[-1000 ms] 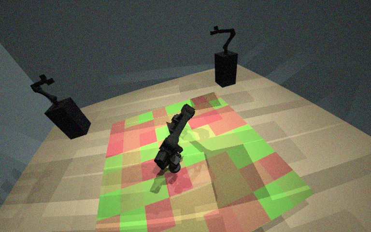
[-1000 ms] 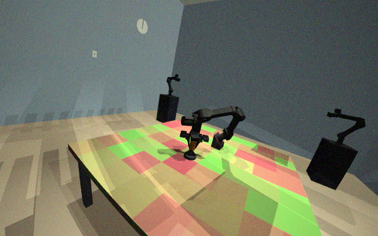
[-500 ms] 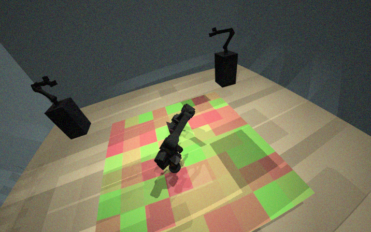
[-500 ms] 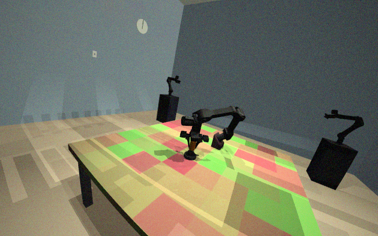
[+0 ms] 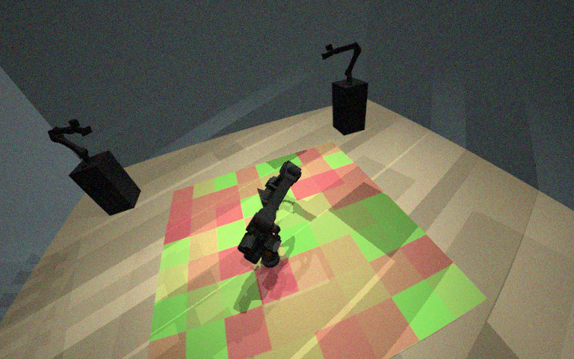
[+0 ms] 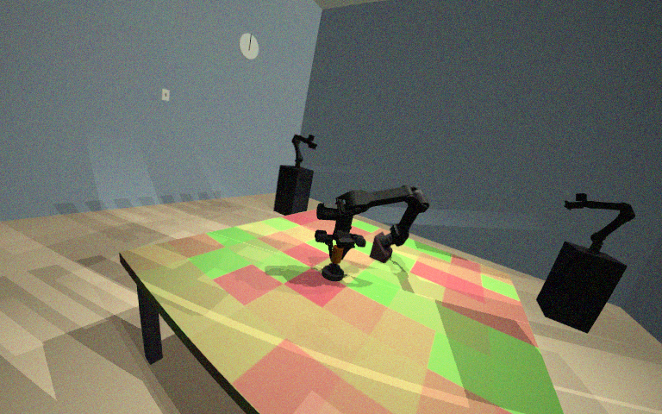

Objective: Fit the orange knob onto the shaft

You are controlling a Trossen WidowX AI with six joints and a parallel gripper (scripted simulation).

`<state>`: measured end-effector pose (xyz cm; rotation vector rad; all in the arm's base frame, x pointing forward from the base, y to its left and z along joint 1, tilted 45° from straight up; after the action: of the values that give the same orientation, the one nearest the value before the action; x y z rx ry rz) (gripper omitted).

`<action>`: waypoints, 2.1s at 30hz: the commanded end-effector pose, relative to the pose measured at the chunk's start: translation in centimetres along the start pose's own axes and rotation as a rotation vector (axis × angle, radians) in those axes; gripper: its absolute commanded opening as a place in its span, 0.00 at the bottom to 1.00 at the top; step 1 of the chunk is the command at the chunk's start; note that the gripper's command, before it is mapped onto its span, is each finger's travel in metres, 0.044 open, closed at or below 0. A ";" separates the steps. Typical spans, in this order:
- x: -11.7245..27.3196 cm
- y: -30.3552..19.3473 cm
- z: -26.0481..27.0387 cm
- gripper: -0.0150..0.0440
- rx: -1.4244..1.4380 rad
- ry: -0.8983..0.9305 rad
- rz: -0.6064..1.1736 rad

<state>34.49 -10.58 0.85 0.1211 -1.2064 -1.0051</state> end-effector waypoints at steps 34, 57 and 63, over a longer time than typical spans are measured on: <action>0.3 0.2 -0.2 0.25 0.200 -0.005 0.002; 0.1 0.2 0.0 0.25 0.240 -0.005 0.002; -0.4 0.2 0.0 0.25 0.240 -0.005 0.002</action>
<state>34.61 -10.22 0.81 0.3072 -1.3252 -0.8513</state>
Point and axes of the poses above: the point midway between the two fingers, 35 mm back from their tips, its own x axis back along the fingers, its own z axis across the jaws, y = z × x, the point moved 5 cm from there along x, back along the fingers, and after that the axes turned 13 degrees about x, right-handed, at the moved point
